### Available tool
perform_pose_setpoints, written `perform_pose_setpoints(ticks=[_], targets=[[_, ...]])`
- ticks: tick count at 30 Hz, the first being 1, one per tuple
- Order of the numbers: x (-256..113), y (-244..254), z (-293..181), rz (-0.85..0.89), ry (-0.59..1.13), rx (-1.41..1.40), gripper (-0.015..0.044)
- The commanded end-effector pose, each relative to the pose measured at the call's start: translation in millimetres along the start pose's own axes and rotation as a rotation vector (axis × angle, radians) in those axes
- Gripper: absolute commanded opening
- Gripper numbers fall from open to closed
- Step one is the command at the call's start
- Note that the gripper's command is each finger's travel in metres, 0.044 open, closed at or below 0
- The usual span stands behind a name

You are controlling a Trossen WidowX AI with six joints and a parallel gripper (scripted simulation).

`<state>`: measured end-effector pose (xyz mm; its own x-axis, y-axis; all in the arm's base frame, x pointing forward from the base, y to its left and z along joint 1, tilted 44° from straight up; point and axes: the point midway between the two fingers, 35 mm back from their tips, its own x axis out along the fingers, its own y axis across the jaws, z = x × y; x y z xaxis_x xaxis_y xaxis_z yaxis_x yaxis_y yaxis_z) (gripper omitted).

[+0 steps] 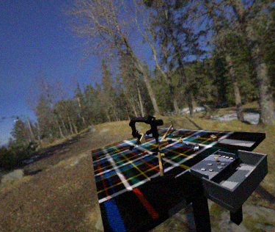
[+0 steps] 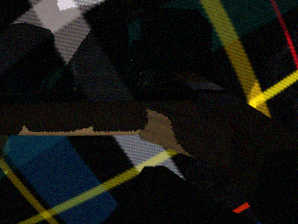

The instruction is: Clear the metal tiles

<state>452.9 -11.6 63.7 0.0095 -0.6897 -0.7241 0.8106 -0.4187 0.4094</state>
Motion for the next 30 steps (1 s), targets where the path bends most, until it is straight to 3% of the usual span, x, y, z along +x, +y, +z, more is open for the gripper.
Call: perform_pose_setpoints(ticks=[1,30], targets=[[2,-6,-1,-0.008,-0.004,-0.002,0.0],[1,-32,-5,-0.01,-0.002,-0.003,0.0]])
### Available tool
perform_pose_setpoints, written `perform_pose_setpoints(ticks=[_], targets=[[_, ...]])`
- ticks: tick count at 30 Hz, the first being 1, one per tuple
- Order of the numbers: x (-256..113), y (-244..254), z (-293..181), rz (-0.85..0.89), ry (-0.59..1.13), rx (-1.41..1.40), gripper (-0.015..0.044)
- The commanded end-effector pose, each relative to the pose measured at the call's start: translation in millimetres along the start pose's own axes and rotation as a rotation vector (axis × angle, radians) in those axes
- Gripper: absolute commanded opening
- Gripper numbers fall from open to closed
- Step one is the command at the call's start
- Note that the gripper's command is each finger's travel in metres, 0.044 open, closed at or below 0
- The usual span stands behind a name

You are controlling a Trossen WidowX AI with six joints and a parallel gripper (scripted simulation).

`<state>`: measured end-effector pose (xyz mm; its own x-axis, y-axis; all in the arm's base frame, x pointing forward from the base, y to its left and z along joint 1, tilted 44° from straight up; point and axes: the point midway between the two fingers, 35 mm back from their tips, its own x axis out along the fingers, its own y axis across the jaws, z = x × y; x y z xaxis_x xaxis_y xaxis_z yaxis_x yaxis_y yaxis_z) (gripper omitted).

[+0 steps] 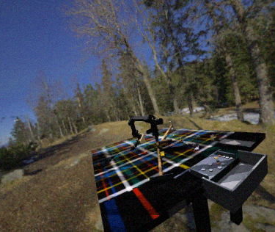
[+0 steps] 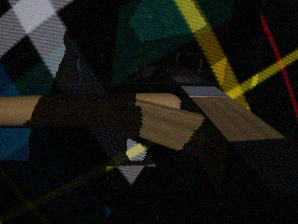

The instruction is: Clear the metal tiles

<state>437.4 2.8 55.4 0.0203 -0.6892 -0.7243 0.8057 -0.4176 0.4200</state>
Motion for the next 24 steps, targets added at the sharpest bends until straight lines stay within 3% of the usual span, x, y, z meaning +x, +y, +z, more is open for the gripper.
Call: perform_pose_setpoints(ticks=[1,24], targets=[[4,-11,-1,-0.018,-0.009,-0.011,0.0],[4,-32,-1,-0.02,-0.008,-0.012,0.0]])
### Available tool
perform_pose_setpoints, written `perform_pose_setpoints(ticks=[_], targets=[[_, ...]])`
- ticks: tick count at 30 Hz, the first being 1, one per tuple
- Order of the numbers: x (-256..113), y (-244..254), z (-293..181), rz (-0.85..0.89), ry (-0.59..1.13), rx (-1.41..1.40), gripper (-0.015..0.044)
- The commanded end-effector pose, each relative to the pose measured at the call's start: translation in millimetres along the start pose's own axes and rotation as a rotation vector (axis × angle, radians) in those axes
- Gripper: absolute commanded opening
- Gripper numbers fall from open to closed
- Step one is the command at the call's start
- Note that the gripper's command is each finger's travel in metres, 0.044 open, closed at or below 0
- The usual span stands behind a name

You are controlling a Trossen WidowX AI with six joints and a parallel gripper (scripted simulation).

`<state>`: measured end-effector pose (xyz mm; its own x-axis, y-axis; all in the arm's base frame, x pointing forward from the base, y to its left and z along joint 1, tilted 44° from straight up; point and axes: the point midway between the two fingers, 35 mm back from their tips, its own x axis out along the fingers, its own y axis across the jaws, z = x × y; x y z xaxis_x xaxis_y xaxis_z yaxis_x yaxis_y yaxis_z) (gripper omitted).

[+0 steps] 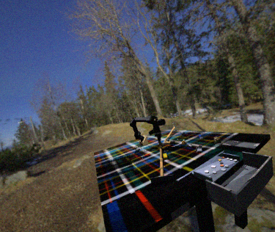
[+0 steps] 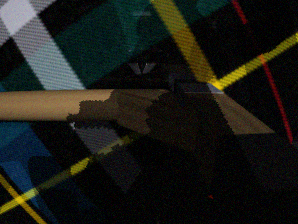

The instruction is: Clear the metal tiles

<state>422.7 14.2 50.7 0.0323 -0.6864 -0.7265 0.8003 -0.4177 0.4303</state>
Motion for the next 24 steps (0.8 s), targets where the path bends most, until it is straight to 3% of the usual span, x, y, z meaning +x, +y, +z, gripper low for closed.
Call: perform_pose_setpoints(ticks=[1,24], targets=[[9,-15,-1,-0.027,-0.018,-0.021,0.0],[9,-37,1,-0.028,-0.019,-0.022,0.0]])
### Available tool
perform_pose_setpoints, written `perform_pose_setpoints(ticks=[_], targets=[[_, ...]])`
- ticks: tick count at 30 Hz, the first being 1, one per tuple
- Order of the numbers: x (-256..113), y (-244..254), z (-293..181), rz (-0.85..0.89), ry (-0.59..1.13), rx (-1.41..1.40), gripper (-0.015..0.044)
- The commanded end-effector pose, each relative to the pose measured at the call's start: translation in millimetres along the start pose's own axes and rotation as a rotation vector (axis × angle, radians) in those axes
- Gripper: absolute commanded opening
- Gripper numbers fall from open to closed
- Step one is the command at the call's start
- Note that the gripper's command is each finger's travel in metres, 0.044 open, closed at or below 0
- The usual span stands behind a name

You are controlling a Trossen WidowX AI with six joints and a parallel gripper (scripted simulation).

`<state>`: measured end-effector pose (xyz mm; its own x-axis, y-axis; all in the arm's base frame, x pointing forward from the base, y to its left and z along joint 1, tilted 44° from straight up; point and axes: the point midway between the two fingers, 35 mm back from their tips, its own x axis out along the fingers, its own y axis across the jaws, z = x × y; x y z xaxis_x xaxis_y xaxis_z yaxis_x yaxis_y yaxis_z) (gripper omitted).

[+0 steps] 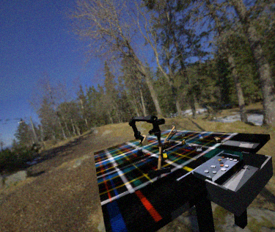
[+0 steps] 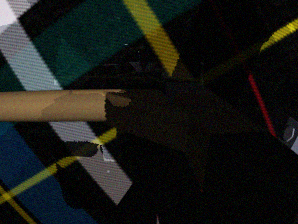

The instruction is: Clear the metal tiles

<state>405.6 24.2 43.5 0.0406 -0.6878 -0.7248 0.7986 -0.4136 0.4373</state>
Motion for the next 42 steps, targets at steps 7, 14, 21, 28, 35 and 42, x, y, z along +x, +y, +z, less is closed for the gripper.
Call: perform_pose_setpoints(ticks=[7,14,21,28,35,42], targets=[[11,-23,1,-0.036,-0.022,-0.024,0.0],[-6,-10,-1,0.001,0.005,-0.007,0.0],[-32,-9,-3,0.011,0.016,-0.035,0.0],[-58,-8,-4,0.021,0.027,-0.063,0.0],[-85,-9,-2,0.031,0.036,-0.092,0.0],[-97,-9,-1,0.037,0.042,-0.117,0.0]])
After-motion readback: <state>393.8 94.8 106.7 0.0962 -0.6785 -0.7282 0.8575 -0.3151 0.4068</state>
